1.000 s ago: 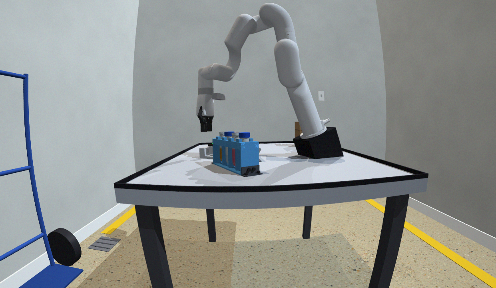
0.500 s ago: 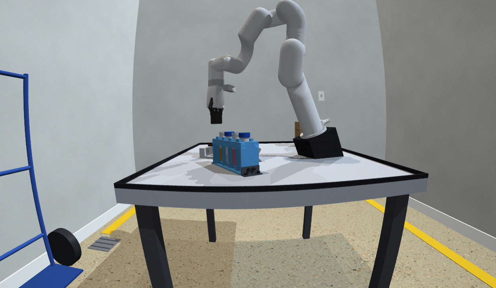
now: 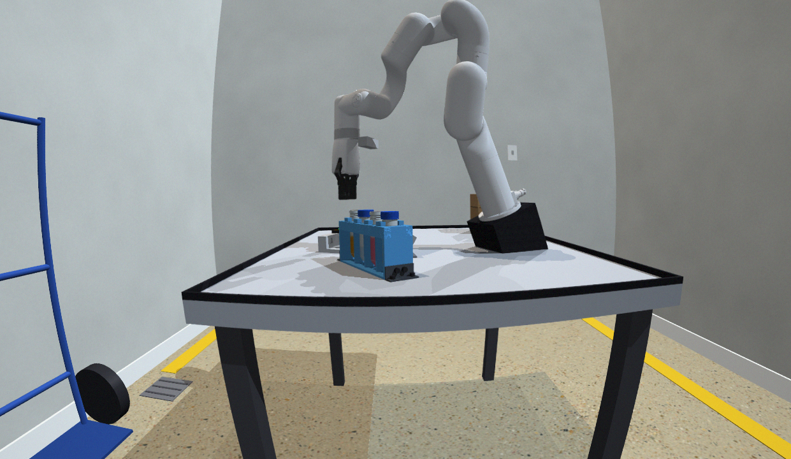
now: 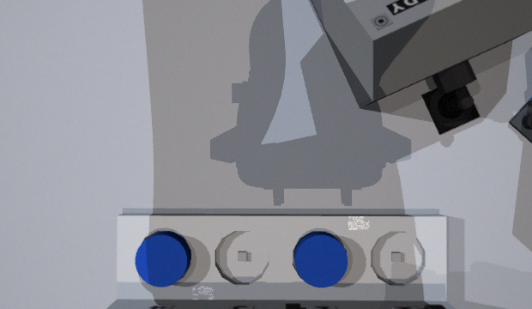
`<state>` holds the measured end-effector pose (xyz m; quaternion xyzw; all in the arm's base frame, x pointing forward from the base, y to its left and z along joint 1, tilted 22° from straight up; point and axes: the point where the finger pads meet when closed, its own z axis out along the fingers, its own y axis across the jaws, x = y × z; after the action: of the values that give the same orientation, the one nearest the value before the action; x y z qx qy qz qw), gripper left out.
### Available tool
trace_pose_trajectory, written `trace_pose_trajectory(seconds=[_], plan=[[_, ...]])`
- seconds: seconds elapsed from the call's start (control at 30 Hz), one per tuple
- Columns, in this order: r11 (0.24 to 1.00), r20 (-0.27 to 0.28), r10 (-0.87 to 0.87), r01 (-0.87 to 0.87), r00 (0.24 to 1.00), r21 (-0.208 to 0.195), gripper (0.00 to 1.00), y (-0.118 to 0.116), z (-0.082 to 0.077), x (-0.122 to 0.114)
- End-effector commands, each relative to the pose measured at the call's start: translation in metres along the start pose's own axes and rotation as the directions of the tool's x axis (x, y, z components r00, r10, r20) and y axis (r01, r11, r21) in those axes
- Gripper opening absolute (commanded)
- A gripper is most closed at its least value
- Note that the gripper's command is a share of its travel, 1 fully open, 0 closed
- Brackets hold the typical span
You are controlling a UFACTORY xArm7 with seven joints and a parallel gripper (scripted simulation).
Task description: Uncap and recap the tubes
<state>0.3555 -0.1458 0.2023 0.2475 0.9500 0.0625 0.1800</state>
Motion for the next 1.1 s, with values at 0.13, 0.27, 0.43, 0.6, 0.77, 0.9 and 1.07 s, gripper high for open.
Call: trace_pose_trajectory(seconds=[0.13,0.27,0.43,0.6,0.77,0.9,1.07], plan=[[1.000,0.004,0.000,0.000,1.000,-0.001,0.46,0.000,0.036,-0.002],[1.000,0.004,0.000,0.000,1.000,-0.001,0.46,0.000,0.056,-0.002],[1.000,0.004,0.000,0.000,1.000,-0.001,0.46,0.000,0.082,-0.003],[1.000,0.004,0.000,0.000,1.000,-0.001,0.46,0.000,0.106,-0.004],[1.000,0.003,0.000,0.000,1.000,-0.001,0.46,0.001,0.116,-0.005],[1.000,0.003,0.000,0.000,1.000,-0.001,0.46,0.001,0.116,-0.005],[1.000,0.003,0.000,0.000,1.000,-0.001,0.46,0.001,0.116,-0.005]])
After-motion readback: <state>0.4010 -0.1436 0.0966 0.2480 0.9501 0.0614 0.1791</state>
